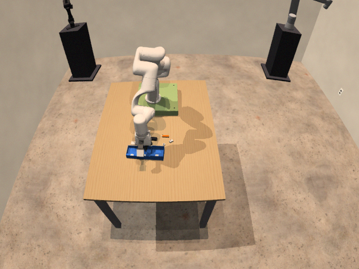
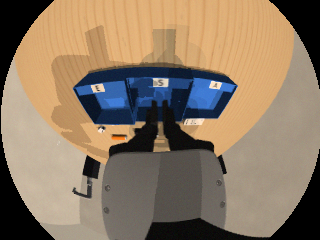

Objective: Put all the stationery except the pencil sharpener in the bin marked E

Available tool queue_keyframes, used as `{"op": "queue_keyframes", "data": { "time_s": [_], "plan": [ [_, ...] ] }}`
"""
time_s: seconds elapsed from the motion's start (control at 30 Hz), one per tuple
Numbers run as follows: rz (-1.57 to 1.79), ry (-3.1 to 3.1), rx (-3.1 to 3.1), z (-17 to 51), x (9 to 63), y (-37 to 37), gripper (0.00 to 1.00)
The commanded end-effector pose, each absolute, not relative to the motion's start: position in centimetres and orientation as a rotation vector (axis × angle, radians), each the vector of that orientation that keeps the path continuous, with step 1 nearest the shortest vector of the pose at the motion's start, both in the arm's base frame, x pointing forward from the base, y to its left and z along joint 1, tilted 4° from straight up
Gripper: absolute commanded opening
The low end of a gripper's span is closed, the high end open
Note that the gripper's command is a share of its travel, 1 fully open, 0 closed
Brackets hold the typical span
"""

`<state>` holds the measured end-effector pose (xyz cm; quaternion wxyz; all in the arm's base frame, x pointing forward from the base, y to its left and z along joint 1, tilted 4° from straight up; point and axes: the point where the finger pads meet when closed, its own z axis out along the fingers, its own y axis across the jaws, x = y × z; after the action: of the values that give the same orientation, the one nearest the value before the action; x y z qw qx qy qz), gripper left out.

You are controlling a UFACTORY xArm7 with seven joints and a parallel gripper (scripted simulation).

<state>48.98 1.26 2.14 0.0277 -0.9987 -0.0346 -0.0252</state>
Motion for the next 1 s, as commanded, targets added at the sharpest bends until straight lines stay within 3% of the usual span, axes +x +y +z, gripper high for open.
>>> {"op": "queue_keyframes", "data": {
  "time_s": [0.0,0.43,0.97],
  "plan": [
    [-0.086,-0.106,-3.083,3.9,49.1,1.2,0.07],
    [-0.086,-0.106,-3.083,5.5,49.0,1.1,0.07],
    [-0.086,-0.106,-3.083,5.9,48.5,8.6,0.07]
  ]
}}
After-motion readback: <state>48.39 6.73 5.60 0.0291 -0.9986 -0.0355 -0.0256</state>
